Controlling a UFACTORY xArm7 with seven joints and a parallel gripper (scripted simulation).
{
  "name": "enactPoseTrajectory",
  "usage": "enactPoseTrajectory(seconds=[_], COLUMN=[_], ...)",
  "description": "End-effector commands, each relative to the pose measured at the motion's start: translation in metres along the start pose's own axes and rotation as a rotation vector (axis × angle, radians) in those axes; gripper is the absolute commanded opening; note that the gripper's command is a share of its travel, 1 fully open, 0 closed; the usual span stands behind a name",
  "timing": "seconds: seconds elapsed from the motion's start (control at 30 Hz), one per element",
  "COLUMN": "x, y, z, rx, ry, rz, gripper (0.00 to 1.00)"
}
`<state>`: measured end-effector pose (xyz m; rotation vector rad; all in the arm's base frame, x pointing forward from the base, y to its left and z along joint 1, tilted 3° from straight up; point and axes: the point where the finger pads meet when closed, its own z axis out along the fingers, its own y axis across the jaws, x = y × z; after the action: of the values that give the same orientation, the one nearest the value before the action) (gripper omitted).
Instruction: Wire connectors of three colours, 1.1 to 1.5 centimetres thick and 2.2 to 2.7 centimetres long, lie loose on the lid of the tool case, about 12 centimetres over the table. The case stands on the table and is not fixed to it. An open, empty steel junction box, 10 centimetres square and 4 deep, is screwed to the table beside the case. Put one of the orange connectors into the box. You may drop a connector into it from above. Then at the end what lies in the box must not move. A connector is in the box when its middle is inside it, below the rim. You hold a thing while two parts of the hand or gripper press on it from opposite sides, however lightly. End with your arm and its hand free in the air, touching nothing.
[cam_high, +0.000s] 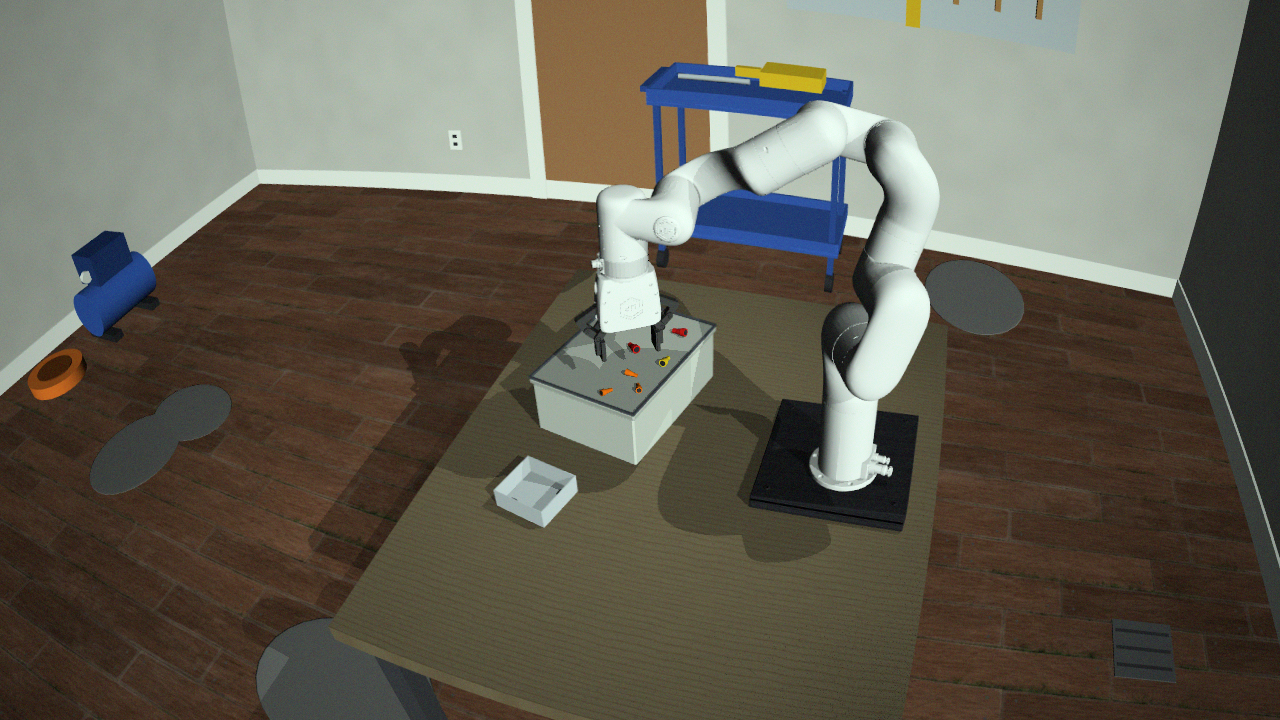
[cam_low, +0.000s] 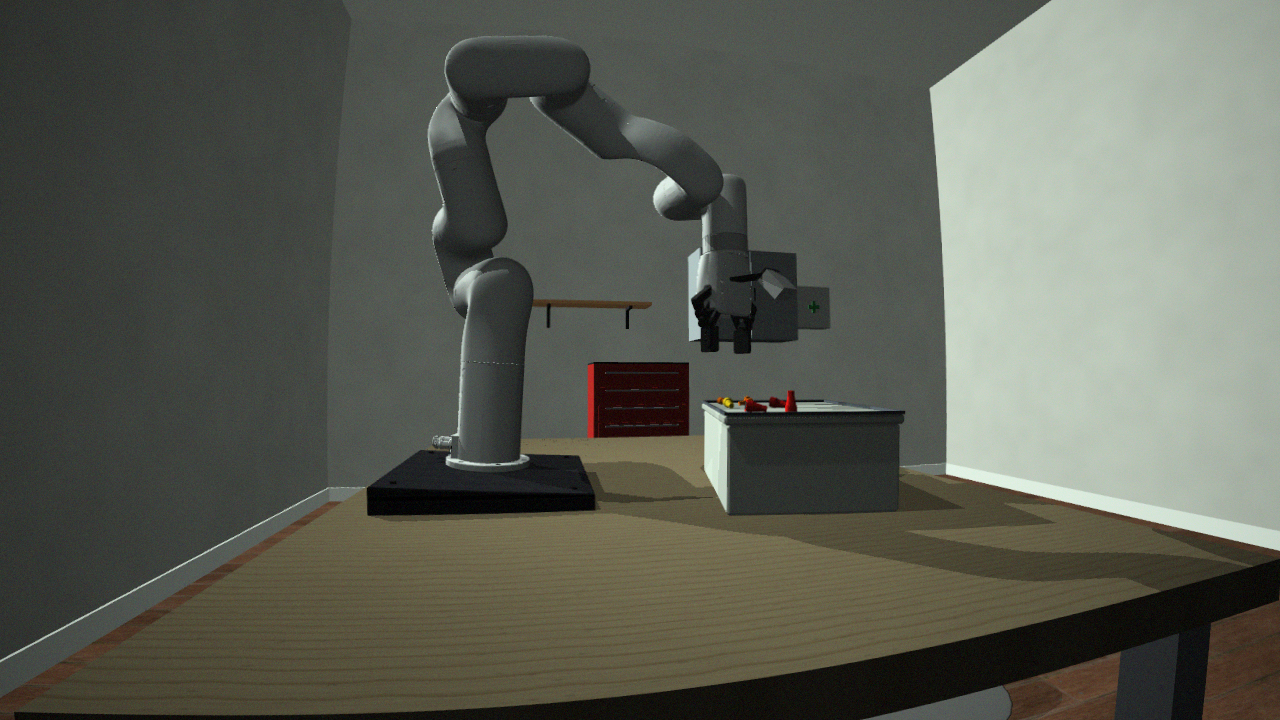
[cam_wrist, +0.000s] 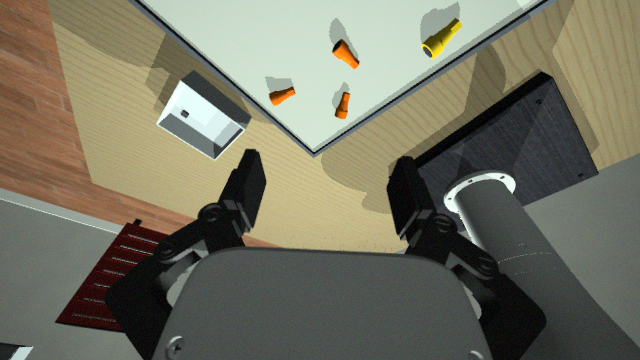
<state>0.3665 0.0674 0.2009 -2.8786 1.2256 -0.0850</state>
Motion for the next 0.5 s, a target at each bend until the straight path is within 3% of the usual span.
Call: enactPoseTrajectory(seconds=[0.0, 0.17, 0.2, 0.47], x=[0.03, 0.048, 0.065, 0.104], y=[-0.001, 0.0, 0.003, 0.014], z=[-0.024, -0.039, -0.053, -0.09], rx=[-0.007, -0.007, -0.007, -0.004], ry=[0.003, 0.003, 0.003, 0.002], rz=[0.191, 0.309, 0.424, 0.705], gripper=[1.0, 1.0, 1.0, 1.0])
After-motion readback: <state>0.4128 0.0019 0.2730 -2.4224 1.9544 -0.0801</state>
